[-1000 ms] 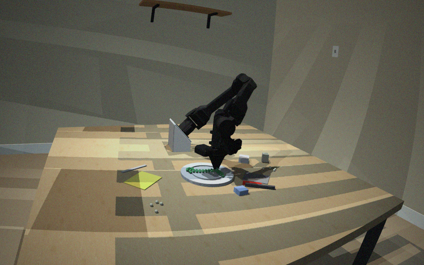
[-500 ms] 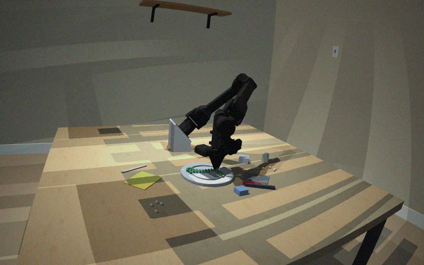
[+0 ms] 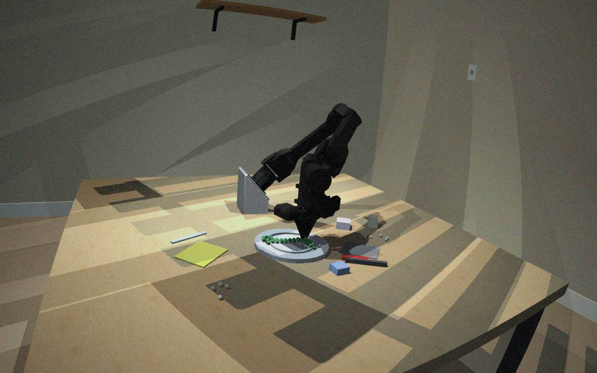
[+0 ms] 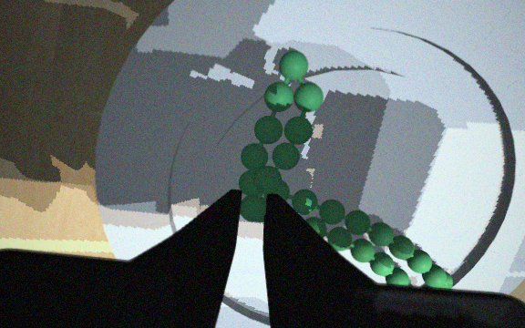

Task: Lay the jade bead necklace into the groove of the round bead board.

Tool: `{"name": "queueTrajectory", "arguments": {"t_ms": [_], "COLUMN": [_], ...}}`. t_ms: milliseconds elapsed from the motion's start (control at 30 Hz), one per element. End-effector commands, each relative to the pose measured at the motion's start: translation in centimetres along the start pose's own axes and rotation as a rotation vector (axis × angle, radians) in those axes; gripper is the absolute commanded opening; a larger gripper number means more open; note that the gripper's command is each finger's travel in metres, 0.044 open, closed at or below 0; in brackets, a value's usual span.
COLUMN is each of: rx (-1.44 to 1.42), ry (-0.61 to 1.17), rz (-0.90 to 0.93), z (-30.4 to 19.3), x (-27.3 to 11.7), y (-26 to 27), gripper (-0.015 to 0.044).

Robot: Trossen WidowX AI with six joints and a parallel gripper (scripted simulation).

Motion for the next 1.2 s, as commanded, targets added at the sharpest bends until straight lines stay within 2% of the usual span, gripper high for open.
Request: {"name": "queueTrajectory", "arguments": {"t_ms": [0,633,1167], "rx": [0.002,0.002,0.002], "ry": [0.008,0.008,0.007], "rz": [0.006,0.006,0.005], "z": [-0.15,-0.15,-0.11], "x": [0.30,0.30,-0.59], "y": [0.17,0.17,0.12], "gripper": [0.0000,0.0000,0.0420]}}
Point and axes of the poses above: the point midway between the two fingers, 35 mm back from their tips, its own x axis out along the fingers, its own y axis across the jaws, z = x × y, the point moved 5 cm from there along -x, back along the fingers, and after that the axes turned 10 degrees about x, right-handed, at the moved point
